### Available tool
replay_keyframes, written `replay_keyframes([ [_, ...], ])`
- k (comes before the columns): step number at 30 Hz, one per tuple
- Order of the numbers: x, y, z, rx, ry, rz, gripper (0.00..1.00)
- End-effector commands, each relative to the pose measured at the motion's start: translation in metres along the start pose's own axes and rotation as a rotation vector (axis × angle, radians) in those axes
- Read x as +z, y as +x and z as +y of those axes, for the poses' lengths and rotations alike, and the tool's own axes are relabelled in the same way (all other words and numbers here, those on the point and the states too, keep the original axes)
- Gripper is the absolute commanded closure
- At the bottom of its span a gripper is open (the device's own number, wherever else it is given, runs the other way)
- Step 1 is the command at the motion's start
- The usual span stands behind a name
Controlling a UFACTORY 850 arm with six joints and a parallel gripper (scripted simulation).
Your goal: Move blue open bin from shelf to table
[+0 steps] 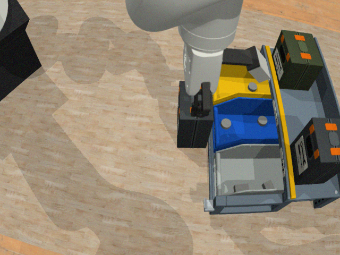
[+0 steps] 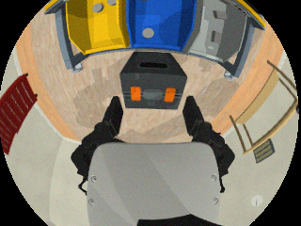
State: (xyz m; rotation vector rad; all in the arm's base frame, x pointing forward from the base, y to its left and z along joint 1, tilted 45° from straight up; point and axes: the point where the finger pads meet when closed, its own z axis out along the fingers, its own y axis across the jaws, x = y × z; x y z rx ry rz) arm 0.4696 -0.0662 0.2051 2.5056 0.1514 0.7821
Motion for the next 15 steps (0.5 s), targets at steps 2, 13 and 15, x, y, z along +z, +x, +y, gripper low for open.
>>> replay_keyframes([
  [2,-0.0002,0.0003,0.0,0.202,0.0,0.0,0.0],
  [13,-0.0002,0.0003,0.0,0.254,0.0,0.001,0.0],
  [15,-0.0002,0.0003,0.0,0.254,0.0,0.001,0.0],
])
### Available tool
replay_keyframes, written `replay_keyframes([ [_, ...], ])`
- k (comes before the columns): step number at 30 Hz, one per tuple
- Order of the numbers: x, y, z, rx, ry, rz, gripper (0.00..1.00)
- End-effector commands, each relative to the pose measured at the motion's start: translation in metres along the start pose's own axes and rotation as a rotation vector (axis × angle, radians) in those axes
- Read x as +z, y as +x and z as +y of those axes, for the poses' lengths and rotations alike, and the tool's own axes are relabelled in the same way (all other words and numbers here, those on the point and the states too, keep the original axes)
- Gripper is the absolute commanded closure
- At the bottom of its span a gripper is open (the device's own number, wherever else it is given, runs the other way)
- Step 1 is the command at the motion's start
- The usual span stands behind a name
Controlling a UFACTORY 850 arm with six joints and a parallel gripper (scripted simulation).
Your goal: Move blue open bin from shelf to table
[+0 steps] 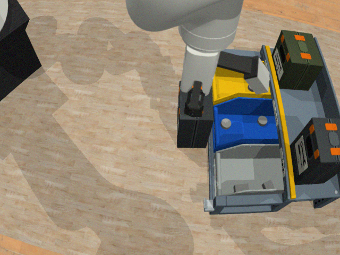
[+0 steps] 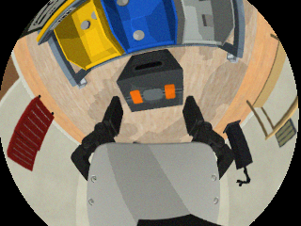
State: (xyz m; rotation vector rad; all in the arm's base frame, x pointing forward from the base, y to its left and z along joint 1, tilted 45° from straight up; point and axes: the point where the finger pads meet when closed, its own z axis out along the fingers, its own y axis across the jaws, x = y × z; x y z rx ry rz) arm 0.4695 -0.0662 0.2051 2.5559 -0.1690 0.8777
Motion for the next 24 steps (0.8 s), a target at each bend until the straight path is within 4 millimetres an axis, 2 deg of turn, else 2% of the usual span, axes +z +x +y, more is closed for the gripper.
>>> replay_keyframes([
  [1,-0.0002,0.0003,-0.0001,0.052,0.0,0.001,0.0],
  [5,-0.0002,0.0004,0.0,0.26,0.001,0.001,0.0],
  [17,-0.0002,0.0004,0.0,0.26,0.001,0.001,0.0],
  [22,-0.0002,0.0004,0.0,0.518,0.001,0.0,0.0],
  [24,-0.0002,0.0004,0.0,0.518,0.001,0.0,0.0],
])
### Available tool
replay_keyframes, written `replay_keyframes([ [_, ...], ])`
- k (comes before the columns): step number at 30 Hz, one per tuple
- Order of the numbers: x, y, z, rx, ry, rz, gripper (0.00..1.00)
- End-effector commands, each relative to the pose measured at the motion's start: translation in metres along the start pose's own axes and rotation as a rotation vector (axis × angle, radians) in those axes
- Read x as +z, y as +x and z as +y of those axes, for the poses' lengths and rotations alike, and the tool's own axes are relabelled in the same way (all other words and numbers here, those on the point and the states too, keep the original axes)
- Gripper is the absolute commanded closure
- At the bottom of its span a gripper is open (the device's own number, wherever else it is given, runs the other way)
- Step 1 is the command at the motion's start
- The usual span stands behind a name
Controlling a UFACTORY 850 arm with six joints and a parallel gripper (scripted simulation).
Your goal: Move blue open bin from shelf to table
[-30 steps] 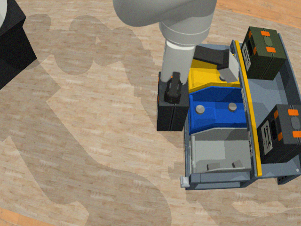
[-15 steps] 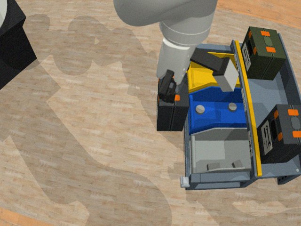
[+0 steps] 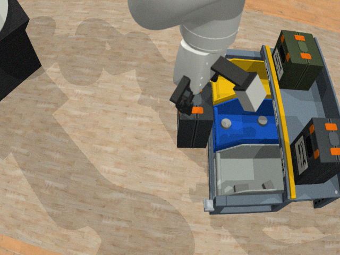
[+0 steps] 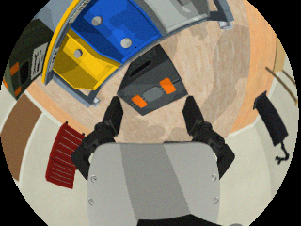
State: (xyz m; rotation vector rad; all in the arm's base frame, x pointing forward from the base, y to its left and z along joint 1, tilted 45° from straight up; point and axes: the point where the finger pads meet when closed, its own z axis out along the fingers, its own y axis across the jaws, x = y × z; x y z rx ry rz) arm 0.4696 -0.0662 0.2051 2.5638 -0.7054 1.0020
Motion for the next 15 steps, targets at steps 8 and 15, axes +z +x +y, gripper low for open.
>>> replay_keyframes([
  [8,-0.0001,0.0002,-0.0001,0.116,0.008,0.008,0.0],
  [15,-0.0001,0.0002,-0.0001,0.375,0.009,0.007,0.0],
])
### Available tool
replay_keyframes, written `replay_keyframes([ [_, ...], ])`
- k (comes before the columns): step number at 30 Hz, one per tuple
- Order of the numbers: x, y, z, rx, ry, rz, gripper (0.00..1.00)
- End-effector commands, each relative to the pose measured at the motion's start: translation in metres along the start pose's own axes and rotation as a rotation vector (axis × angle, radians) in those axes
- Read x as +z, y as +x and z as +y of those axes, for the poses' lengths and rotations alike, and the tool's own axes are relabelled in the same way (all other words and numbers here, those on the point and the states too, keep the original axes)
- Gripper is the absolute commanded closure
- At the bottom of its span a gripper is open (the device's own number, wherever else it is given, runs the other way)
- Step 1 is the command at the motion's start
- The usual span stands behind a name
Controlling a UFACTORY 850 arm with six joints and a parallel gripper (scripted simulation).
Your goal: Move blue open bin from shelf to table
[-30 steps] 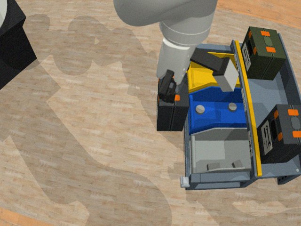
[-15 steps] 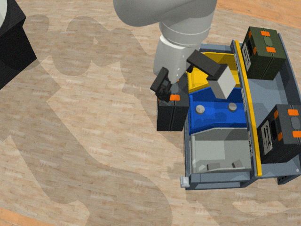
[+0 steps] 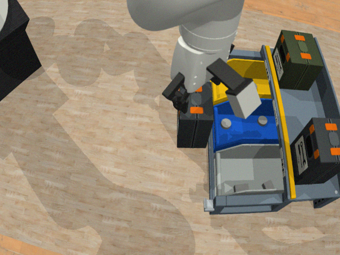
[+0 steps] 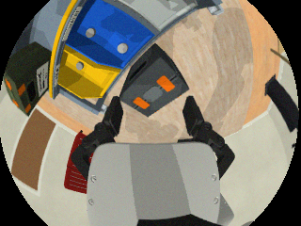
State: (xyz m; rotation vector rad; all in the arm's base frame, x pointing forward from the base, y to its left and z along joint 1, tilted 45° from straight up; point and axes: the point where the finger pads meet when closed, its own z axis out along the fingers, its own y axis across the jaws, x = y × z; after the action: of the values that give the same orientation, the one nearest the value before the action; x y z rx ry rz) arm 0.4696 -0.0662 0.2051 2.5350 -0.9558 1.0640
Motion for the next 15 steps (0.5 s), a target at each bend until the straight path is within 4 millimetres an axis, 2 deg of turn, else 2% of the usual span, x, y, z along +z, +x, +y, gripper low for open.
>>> replay_keyframes([
  [1,-0.0002,0.0003,-0.0002,0.189,0.005,0.003,0.0],
  [12,-0.0002,0.0003,-0.0002,0.189,0.005,0.003,0.0],
  [15,-0.0002,0.0003,-0.0002,0.343,0.005,0.003,0.0],
])
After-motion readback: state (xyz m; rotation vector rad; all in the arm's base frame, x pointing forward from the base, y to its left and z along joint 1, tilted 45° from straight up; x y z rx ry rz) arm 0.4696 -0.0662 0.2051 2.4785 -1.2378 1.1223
